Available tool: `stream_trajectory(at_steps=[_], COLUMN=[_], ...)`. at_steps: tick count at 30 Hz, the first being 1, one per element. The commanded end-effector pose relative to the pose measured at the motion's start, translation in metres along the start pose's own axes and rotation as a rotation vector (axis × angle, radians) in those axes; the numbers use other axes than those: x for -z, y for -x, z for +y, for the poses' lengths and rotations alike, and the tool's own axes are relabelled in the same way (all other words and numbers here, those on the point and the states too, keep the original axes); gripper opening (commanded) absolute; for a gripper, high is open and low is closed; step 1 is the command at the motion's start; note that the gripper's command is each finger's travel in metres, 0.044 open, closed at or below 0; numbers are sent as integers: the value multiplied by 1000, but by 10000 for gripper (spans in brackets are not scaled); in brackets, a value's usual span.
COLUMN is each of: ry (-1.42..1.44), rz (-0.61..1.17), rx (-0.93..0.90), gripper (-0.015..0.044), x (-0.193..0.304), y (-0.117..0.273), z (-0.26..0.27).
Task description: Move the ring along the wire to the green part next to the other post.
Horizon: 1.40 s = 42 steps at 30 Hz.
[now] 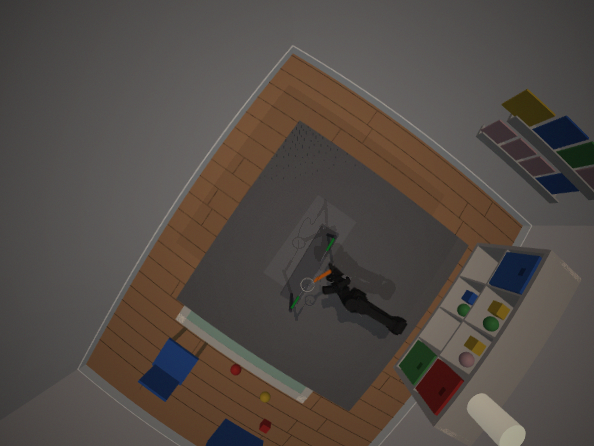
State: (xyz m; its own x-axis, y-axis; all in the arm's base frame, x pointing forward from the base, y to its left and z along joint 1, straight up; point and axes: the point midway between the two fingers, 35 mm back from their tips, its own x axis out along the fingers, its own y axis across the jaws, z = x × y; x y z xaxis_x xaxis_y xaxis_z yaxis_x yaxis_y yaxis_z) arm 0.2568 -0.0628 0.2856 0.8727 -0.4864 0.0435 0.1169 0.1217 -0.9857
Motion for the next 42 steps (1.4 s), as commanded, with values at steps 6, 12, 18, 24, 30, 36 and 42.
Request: stream_trajectory(at_steps=[6,12,18,24,30,36,42], ry=[-149,-270,-394,-532,-670,-795,-911], rz=[22,38,54,17,6,23,40], rx=[-98,-176,-257,-319,-389,-462,-529], gripper=[-150,-150,-150,-150,-150,-150,-150], x=[-1,-6,-13,-25,-38,-53,-69], y=[5,11,18,20,27,39,51], z=[30,52,73,95,114,129,140])
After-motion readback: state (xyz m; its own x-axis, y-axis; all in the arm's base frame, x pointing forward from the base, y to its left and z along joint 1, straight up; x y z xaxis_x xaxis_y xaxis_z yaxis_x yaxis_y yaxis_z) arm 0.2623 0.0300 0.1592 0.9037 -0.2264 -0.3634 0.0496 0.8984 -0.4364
